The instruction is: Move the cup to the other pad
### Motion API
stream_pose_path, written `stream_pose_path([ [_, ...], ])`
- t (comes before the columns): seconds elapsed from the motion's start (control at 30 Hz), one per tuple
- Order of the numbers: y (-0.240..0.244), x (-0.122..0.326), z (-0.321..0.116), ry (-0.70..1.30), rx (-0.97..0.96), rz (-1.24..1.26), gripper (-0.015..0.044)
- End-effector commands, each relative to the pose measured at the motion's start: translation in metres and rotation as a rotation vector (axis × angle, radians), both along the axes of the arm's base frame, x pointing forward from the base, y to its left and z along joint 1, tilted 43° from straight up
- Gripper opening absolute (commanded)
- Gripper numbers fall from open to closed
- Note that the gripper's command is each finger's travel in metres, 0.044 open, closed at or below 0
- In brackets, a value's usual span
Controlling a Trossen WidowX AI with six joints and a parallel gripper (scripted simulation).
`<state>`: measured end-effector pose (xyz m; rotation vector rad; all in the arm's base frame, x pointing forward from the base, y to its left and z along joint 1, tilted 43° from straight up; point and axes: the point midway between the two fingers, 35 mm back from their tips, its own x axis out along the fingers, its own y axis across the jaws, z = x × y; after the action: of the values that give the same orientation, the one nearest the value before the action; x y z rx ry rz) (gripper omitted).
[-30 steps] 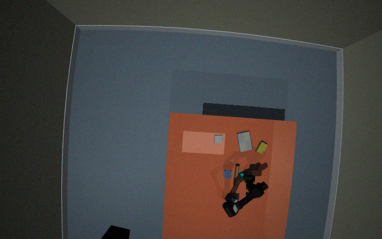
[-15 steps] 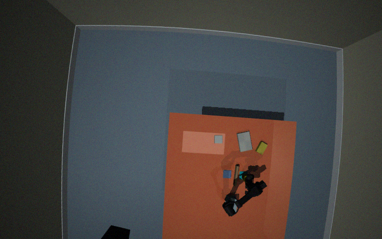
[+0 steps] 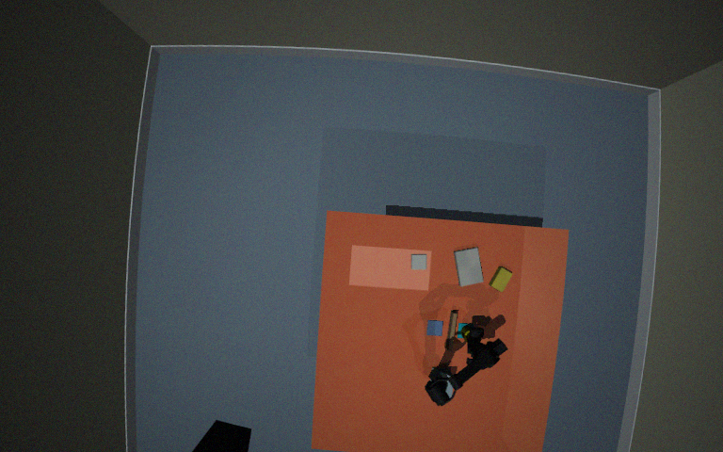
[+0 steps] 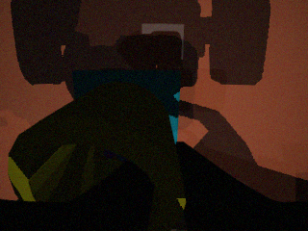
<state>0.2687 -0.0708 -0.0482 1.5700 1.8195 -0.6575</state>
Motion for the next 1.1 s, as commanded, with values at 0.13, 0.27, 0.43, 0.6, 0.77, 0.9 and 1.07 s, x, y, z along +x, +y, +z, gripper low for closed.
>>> stream_pose_path([
  [0.13,0.0024,-0.0007,-0.0021,0.001,0.001,0.001,0.0000],
  [0.27,0.0024,-0.0007,-0.0021,0.001,0.001,0.001,0.0000],
  [0.43,0.0024,-0.0007,-0.0021,0.001,0.001,0.001,0.0000],
  [0.6,0.0024,-0.0007,-0.0021,0.001,0.001,0.001,0.0105],
  [0.77,0.0024,-0.0007,-0.0021,0.001,0.001,0.001,0.0147],
  [0.9,0.0019,-0.0006,-0.0017,0.001,0.001,0.001,0.0147],
  [1.07,-0.0015,0.0002,0.0018,0.002,0.001,0.000,0.0147],
])
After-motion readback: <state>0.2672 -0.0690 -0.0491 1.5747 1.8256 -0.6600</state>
